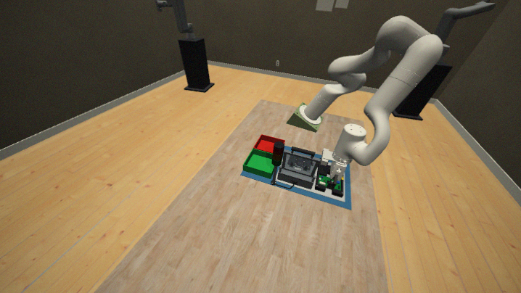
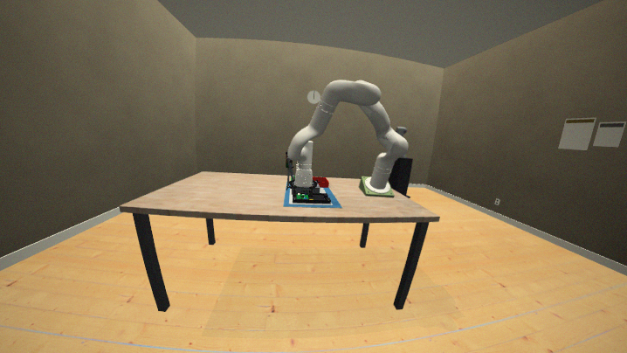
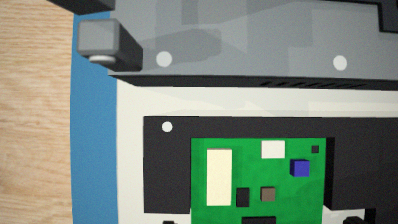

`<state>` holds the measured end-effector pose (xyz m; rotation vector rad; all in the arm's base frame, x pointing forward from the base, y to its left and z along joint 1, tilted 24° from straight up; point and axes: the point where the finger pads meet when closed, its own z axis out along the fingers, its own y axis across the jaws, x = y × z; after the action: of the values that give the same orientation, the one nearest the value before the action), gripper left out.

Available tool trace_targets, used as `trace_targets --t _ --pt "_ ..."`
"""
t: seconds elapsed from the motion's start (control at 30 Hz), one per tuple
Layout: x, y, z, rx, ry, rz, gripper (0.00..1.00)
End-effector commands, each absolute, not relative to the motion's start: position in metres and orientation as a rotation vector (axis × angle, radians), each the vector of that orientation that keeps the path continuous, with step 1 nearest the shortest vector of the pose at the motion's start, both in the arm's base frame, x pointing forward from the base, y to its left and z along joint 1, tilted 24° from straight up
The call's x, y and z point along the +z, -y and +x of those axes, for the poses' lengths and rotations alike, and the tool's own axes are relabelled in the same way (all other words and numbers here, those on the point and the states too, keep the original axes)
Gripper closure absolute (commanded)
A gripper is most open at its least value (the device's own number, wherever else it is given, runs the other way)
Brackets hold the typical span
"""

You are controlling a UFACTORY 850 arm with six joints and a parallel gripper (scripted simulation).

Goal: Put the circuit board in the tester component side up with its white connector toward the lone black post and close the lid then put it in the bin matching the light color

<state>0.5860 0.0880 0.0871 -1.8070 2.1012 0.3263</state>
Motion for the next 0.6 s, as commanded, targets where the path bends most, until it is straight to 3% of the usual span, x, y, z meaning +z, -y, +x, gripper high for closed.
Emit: trace_targets --t 0.0,0.57 --pt "0.0876 -0.0879 0.5869 0.324 -2.1 -1.806 0.0" --pt "0.0782 -0.0919 0.5881 0.324 -2.1 -1.806 0.0"
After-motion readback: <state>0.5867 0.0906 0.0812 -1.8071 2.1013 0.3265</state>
